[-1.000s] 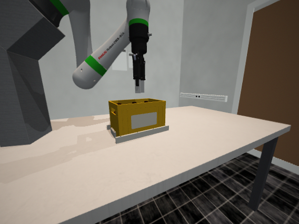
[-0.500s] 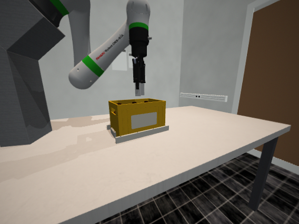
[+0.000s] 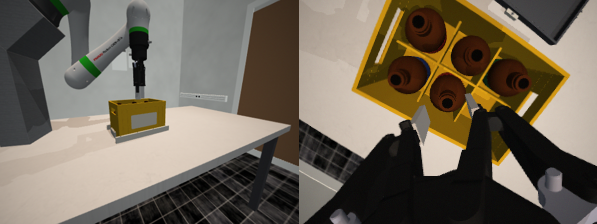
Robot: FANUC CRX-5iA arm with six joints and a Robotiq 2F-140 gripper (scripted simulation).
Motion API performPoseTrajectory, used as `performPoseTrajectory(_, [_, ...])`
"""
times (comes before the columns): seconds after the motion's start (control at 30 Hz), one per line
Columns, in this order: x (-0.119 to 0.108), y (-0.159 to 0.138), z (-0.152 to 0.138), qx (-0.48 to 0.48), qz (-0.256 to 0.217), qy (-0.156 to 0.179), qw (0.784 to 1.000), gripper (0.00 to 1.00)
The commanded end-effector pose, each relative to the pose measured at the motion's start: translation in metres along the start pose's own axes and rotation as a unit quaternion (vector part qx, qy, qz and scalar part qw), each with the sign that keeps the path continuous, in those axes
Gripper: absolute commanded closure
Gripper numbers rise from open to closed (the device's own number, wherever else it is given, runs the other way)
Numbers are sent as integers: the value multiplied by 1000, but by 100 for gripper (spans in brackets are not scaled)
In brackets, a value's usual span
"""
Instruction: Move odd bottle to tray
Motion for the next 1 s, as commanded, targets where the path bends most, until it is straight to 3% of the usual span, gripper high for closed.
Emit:
performPoseTrajectory(0.0, [2,0,0,0,0,0,1000,56])
performPoseTrajectory(0.97, [7,0,0,0,0,0,1000,56])
Point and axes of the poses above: the point where the finger pads meet when closed, its own x axis out along the fingers, its own z axis across the jaws, y = z × x, the point moved 7 cm from there along -x, back along the fingers, and after that the axes turned 14 degrees about x, right-handed, at the moved point
